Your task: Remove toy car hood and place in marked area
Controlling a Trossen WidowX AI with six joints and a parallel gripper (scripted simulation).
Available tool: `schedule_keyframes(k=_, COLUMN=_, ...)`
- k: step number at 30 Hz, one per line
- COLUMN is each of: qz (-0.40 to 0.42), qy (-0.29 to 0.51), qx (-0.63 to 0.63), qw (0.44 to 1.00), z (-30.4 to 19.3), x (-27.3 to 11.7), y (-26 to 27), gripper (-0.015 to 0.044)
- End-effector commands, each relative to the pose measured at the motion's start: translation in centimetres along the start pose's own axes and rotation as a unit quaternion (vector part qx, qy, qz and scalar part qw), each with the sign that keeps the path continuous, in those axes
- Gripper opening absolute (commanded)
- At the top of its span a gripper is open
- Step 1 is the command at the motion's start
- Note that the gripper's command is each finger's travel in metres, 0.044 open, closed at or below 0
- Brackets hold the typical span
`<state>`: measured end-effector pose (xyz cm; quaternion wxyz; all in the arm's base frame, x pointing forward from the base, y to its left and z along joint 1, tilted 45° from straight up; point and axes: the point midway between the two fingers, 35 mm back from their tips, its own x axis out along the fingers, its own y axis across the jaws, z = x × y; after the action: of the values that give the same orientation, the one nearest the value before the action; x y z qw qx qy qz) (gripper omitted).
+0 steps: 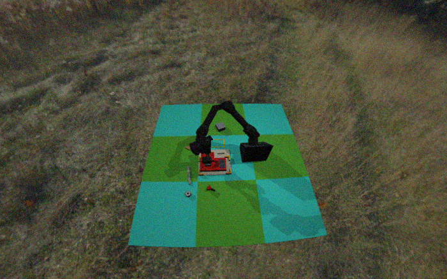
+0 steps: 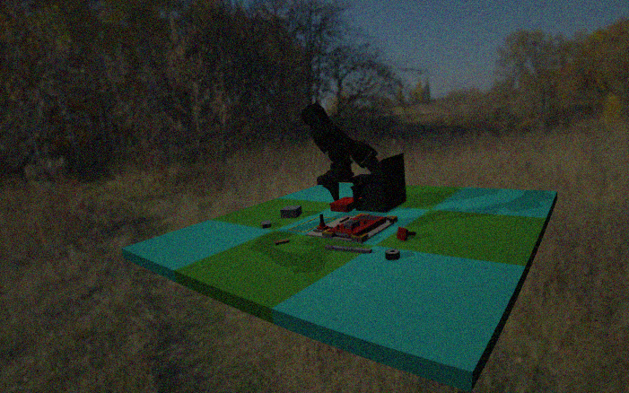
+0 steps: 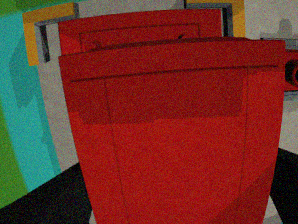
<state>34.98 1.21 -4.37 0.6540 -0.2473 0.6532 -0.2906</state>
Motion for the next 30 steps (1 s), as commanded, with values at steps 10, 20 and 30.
schedule_keyframes(k=10, qz=0.006, qy=-0.007, qx=0.003, qw=1.000, z=0.2, x=-0.7, y=-6.0, gripper=0.0000)
schedule_keyframes(k=20, qz=0.006, qy=-0.008, qx=0.004, qw=1.000, z=-0.6, x=-0.9, y=-10.5, gripper=0.0000)
schedule_keyframes(k=30, qz=0.009, qy=-0.007, qx=0.010, qw=1.000, z=-2.1, x=-0.8, y=-14.6, gripper=0.0000)
